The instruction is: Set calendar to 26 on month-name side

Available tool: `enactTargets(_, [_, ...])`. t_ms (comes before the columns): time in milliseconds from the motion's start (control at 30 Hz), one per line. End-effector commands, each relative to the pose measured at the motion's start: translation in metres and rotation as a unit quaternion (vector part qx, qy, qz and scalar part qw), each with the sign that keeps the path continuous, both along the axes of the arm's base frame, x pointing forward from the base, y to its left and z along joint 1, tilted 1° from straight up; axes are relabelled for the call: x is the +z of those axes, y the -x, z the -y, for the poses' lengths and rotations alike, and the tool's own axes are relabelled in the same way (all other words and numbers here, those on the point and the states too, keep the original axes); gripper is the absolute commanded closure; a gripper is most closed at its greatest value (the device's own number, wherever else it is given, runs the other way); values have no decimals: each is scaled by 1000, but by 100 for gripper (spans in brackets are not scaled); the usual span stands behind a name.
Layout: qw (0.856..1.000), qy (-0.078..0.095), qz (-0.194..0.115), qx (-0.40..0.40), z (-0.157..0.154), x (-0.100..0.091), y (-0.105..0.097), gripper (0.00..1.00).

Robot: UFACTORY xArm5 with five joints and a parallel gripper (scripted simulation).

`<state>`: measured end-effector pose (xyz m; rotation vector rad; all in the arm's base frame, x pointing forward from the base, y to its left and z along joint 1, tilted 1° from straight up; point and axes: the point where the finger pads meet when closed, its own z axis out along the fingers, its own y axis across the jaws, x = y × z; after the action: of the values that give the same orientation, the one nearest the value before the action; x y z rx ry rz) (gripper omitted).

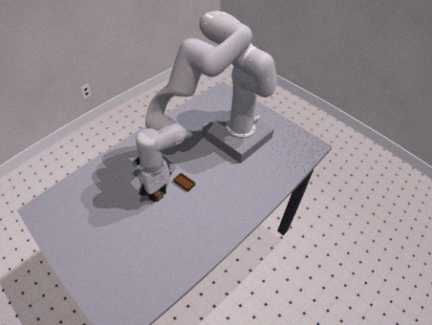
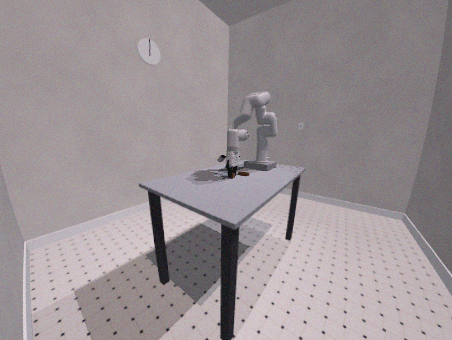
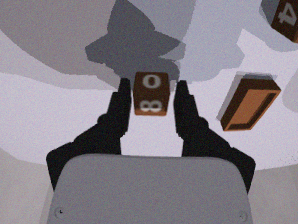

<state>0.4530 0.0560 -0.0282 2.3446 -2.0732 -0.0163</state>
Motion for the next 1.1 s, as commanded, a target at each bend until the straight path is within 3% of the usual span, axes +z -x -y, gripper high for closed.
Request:
enactTargets(0, [1000,0,2,0,0,1,-1,53])
enactTargets(867, [1000,0,2,0,0,1,-1,53])
enactTargets(900, [1000,0,2,0,0,1,-1,73])
enactTargets(1067, [1000,0,2,0,0,1,-1,73])
